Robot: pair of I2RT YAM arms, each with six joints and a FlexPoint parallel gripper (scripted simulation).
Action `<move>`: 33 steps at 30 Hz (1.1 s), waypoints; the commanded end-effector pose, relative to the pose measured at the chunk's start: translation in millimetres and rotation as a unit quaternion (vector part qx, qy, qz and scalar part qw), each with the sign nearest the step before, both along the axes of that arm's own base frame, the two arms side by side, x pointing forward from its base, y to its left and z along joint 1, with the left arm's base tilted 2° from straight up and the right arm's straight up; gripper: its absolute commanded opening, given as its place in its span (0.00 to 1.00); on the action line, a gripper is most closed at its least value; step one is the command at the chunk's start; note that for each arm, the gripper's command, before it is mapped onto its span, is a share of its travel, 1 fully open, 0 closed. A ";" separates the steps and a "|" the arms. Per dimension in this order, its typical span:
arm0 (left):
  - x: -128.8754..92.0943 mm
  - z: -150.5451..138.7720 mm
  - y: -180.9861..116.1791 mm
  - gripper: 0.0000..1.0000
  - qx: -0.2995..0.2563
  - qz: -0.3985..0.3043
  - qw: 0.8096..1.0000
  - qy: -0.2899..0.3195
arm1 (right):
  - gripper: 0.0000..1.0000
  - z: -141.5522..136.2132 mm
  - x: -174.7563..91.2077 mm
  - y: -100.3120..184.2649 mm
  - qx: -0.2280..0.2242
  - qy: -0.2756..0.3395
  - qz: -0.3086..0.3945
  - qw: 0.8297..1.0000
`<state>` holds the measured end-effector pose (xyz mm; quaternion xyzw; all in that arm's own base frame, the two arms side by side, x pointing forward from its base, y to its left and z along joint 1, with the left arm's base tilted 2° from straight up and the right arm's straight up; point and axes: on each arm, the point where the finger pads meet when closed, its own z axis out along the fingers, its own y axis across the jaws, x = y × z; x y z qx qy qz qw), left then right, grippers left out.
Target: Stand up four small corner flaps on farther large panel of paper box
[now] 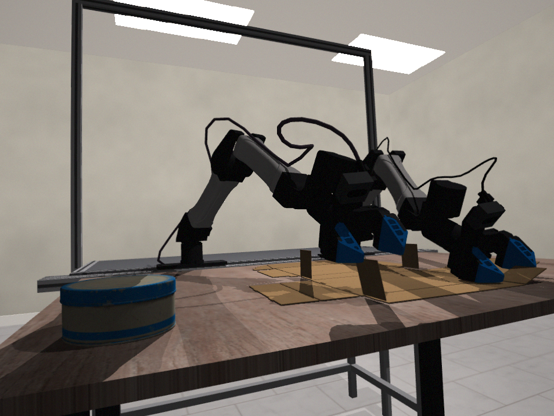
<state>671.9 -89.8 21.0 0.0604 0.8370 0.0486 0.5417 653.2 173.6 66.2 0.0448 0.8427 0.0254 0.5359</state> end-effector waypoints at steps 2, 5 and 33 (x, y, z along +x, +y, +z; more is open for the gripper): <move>-0.7 -26.2 -11.8 0.77 0.007 -0.014 1.000 0.020 | 0.71 9.0 0.4 -13.7 -0.008 -0.008 0.001 1.000; -0.7 -26.2 -11.8 0.77 0.007 -0.014 1.000 0.020 | 0.75 -7.3 -1.1 -21.2 -0.018 0.003 0.002 1.000; -0.7 -26.2 -11.8 0.77 0.007 -0.014 1.000 0.020 | 0.77 -61.3 -3.7 -32.5 -0.041 0.015 0.001 0.999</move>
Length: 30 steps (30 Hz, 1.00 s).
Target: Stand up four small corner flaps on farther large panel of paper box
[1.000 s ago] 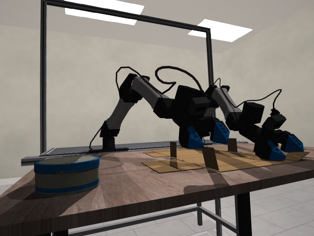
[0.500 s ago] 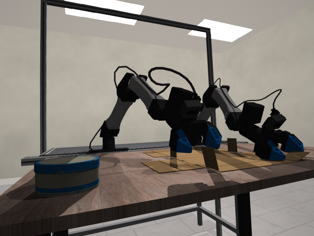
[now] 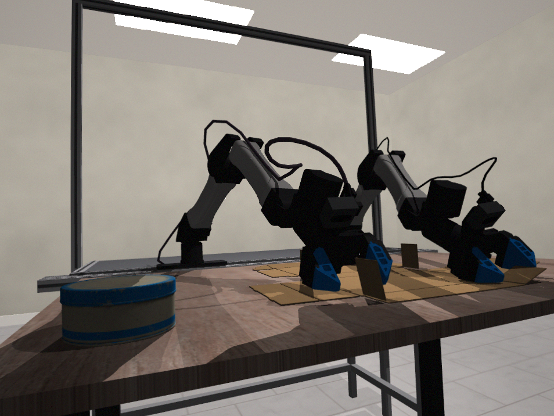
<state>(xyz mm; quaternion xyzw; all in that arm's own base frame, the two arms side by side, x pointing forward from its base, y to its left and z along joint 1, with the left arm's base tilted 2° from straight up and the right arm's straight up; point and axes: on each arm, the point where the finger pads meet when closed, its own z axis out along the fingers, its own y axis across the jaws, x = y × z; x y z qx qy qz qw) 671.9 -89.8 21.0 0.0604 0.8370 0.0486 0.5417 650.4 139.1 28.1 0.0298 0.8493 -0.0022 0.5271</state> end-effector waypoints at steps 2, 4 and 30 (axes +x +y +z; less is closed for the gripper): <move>-0.7 -26.2 -11.8 0.77 0.007 -0.014 1.000 0.020 | 0.77 -27.4 -1.7 1.5 -0.012 0.004 0.002 1.000; -0.7 -26.2 -11.8 0.77 0.007 -0.014 1.000 0.020 | 0.77 -28.0 -0.9 1.6 -0.012 0.003 0.002 1.000; -0.7 -26.2 -11.8 0.77 0.007 -0.014 1.000 0.020 | 0.77 -28.7 2.2 4.0 -0.056 0.005 0.004 0.998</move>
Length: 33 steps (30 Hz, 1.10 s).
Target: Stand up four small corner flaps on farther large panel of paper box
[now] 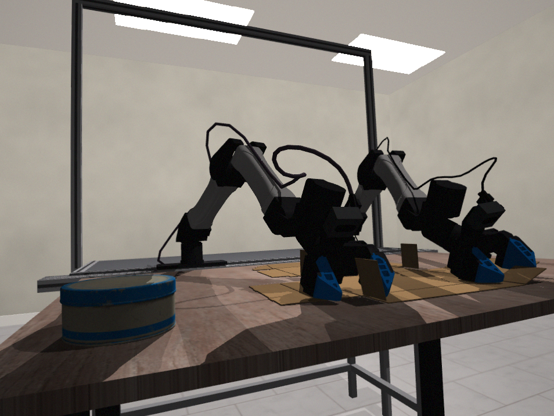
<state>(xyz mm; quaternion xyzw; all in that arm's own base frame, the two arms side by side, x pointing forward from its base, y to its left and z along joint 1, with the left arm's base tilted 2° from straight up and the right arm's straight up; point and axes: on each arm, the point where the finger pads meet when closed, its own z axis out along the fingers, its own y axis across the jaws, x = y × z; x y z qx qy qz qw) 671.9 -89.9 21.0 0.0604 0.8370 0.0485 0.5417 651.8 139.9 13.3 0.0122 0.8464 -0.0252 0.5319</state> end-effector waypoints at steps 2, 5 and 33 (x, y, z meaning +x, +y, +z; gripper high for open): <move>-0.7 -26.2 -11.7 0.77 0.007 -0.014 1.000 0.020 | 0.77 -14.8 0.7 3.5 -0.039 0.010 0.001 0.999; -0.7 -26.2 -11.7 0.77 0.007 -0.014 1.000 0.020 | 0.77 -15.8 0.6 3.7 -0.052 0.011 0.001 0.999; 3.7 -13.1 -0.7 0.77 -0.095 0.008 0.995 0.024 | 0.77 -16.0 1.0 2.3 -0.055 0.011 0.000 0.998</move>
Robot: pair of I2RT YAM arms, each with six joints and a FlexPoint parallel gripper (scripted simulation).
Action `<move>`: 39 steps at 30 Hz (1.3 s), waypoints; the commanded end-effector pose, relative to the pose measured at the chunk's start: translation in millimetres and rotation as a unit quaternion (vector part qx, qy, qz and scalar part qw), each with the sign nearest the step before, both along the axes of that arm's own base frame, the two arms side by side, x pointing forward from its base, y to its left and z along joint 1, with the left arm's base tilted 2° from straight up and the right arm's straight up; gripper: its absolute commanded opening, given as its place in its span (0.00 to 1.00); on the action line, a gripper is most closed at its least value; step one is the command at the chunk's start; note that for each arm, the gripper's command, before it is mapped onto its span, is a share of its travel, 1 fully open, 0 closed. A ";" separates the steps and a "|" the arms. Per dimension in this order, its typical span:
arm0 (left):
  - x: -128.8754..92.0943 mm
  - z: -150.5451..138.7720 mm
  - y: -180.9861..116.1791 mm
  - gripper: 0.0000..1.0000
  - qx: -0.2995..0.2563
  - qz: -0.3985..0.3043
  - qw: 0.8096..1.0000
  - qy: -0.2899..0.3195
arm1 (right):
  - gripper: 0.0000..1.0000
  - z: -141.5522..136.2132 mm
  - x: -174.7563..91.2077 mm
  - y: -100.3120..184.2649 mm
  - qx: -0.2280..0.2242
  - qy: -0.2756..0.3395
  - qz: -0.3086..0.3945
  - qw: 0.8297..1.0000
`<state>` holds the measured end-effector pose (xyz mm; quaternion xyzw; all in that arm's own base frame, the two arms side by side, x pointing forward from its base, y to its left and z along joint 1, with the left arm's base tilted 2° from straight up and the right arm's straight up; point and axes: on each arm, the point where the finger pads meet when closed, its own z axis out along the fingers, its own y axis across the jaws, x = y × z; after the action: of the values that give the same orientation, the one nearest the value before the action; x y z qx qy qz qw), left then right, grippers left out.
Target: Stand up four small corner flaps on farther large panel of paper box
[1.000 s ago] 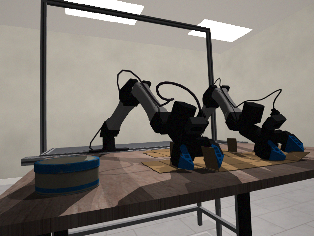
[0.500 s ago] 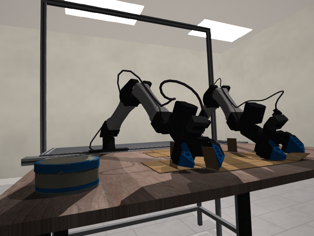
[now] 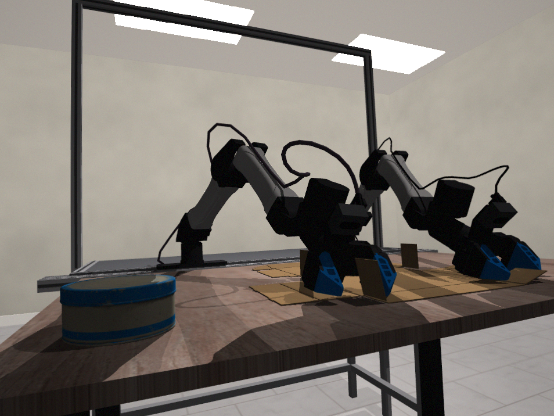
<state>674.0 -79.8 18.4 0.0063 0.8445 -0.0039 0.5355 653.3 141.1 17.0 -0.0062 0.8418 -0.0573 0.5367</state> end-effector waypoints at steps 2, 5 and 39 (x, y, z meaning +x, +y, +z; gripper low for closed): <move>1.1 -10.2 -15.2 0.77 -0.024 -0.013 1.000 0.013 | 0.77 -19.7 -0.6 1.0 -0.018 0.017 0.000 1.000; 1.4 -7.1 -15.4 0.77 -0.024 -0.013 1.000 0.011 | 0.77 -19.7 -0.6 1.0 -0.018 0.017 0.000 1.000; -15.7 -32.2 -15.0 0.77 -0.036 -0.005 0.999 0.033 | 0.77 -19.7 -0.6 1.0 -0.018 0.017 0.000 1.000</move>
<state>670.4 -81.0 18.8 -0.0106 0.8427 -0.0291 0.5374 653.5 140.7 17.1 -0.0056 0.8414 -0.0580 0.5373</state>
